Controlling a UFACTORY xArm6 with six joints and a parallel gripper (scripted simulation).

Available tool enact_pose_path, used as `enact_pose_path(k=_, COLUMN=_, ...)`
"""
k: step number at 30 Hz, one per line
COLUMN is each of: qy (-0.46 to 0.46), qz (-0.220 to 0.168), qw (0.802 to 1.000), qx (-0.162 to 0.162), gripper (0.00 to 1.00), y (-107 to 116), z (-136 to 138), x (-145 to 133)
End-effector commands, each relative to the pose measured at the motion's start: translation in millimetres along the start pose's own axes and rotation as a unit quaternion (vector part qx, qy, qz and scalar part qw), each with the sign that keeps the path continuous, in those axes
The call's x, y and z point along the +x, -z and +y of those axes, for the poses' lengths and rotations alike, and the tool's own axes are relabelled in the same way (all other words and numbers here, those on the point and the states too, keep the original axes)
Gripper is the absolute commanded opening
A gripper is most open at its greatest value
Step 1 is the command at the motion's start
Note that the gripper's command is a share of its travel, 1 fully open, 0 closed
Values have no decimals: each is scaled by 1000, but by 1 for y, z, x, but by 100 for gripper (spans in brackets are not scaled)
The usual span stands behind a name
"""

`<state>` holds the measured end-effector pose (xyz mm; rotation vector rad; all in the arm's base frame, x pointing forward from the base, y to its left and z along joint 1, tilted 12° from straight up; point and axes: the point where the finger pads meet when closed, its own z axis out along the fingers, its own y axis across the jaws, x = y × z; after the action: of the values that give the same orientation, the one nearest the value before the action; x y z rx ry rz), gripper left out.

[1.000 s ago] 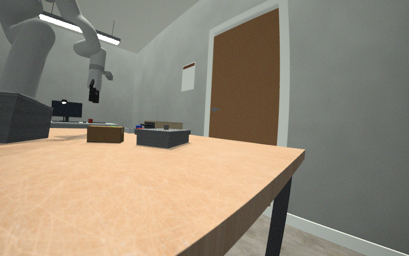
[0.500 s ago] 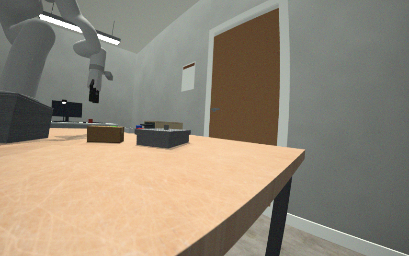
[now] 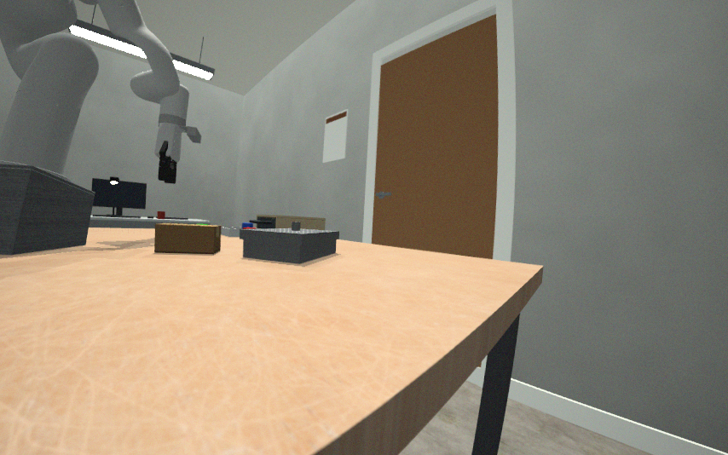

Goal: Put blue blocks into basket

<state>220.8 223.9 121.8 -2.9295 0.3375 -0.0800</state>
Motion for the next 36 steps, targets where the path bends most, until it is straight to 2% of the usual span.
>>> enact_pose_path(k=1, qy=0, qz=1, qw=1000, qx=1, gripper=61, y=1, z=-1, x=1)
enact_pose_path(k=10, qy=0, qz=1, qw=1000, qx=1, gripper=61, y=0, z=-1, x=1)
enact_pose_path(k=17, qy=0, qz=1, qw=1000, qx=1, gripper=61, y=-10, z=-1, x=1)
enact_pose_path(k=24, qy=0, qz=1, qw=1000, qx=1, gripper=61, y=-30, z=-1, x=1)
enact_pose_path(k=26, qy=0, qz=1, qw=1000, qx=1, gripper=61, y=-30, z=-1, x=1)
enact_pose_path(k=36, qy=0, qz=1, qw=1000, qx=1, gripper=61, y=-71, z=-2, x=1)
